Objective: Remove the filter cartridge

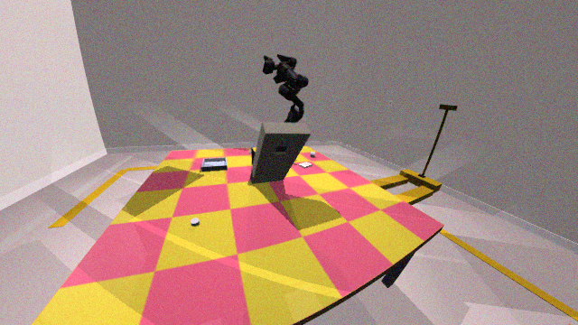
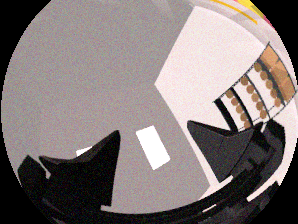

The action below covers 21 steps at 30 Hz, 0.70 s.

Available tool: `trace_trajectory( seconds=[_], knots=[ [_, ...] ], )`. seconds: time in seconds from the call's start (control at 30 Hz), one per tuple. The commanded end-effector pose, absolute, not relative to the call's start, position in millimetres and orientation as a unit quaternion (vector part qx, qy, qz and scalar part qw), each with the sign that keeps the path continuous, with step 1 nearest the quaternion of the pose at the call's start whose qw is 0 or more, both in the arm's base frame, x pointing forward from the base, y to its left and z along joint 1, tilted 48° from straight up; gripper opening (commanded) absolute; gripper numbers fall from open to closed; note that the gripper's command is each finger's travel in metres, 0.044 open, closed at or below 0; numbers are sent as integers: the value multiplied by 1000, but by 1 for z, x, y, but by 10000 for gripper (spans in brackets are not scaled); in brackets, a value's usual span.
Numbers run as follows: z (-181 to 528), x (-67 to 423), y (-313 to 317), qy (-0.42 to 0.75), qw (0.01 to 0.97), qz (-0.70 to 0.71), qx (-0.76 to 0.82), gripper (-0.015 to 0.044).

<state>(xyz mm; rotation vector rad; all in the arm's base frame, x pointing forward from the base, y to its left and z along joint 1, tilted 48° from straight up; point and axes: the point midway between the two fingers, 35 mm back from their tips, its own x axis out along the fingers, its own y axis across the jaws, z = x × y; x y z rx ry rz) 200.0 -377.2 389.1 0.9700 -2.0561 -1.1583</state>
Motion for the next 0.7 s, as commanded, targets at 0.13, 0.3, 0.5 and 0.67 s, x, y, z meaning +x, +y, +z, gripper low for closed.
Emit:
trace_trajectory(
  seconds=[0.13,0.3,0.5,0.67],
  knots=[
    [392,227,-397,-667,436,-495,347,269],
    [368,274,-418,-472,611,-544,329,138],
    [302,323,-415,-205,758,-526,327,99],
    [233,344,-383,10,822,-449,350,99]
  ],
)
